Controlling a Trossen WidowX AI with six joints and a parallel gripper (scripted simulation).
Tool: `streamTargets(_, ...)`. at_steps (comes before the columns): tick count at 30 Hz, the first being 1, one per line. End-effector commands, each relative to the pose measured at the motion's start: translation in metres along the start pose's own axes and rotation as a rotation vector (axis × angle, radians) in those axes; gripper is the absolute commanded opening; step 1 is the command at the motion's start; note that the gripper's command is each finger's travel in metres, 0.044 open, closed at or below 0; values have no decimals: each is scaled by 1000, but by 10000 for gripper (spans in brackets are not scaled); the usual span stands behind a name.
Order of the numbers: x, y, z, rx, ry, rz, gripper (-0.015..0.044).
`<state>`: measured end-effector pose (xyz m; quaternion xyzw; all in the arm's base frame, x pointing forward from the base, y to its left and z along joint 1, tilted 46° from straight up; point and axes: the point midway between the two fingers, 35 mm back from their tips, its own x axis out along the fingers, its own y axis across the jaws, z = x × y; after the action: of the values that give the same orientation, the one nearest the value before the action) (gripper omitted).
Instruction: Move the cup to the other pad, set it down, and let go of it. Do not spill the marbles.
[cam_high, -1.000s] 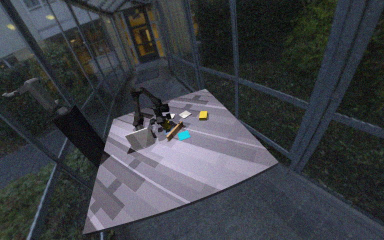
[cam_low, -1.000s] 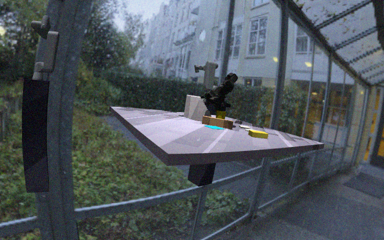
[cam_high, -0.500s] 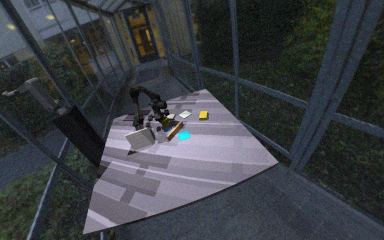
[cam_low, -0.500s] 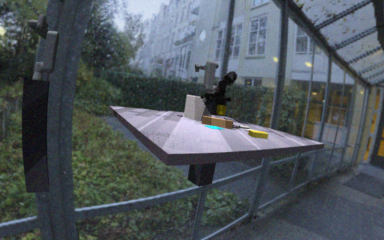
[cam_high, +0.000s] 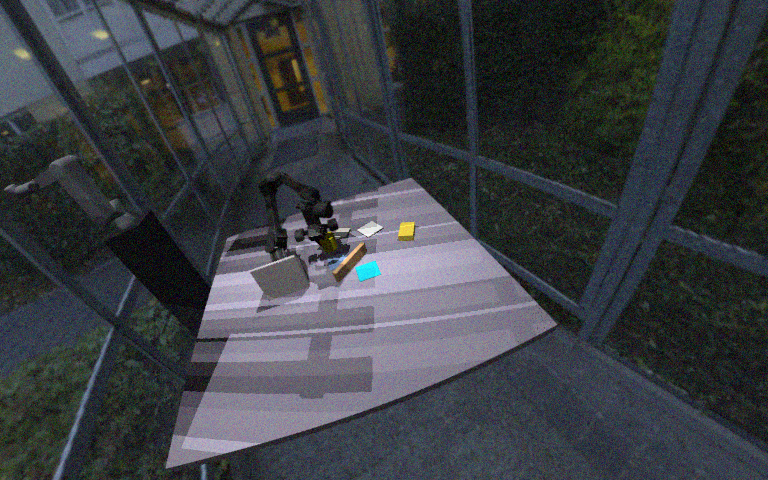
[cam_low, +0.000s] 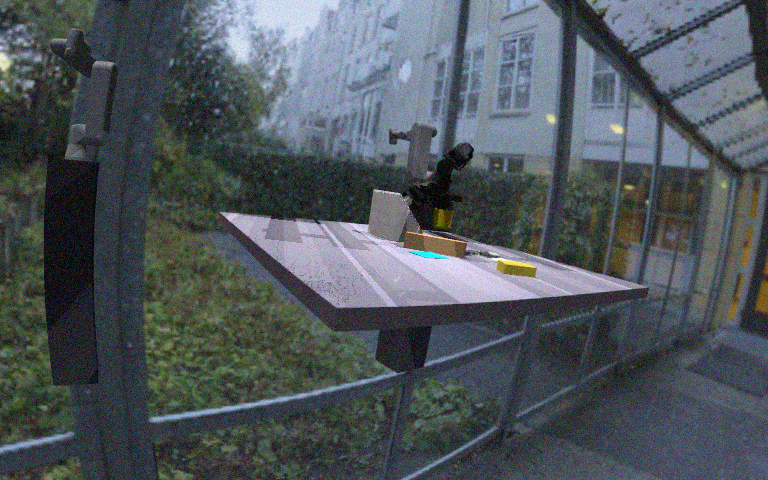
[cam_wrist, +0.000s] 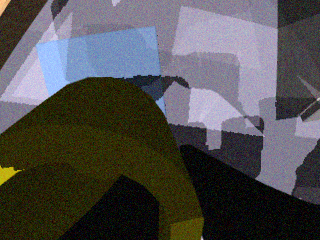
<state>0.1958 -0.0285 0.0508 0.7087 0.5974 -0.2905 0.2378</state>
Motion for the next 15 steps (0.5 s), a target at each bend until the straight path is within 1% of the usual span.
streamTargets(1, 0, 0, 0, 2, 0, 0, 0)
streamTargets(15, 0, 9, 10, -4, -4, 3, 0)
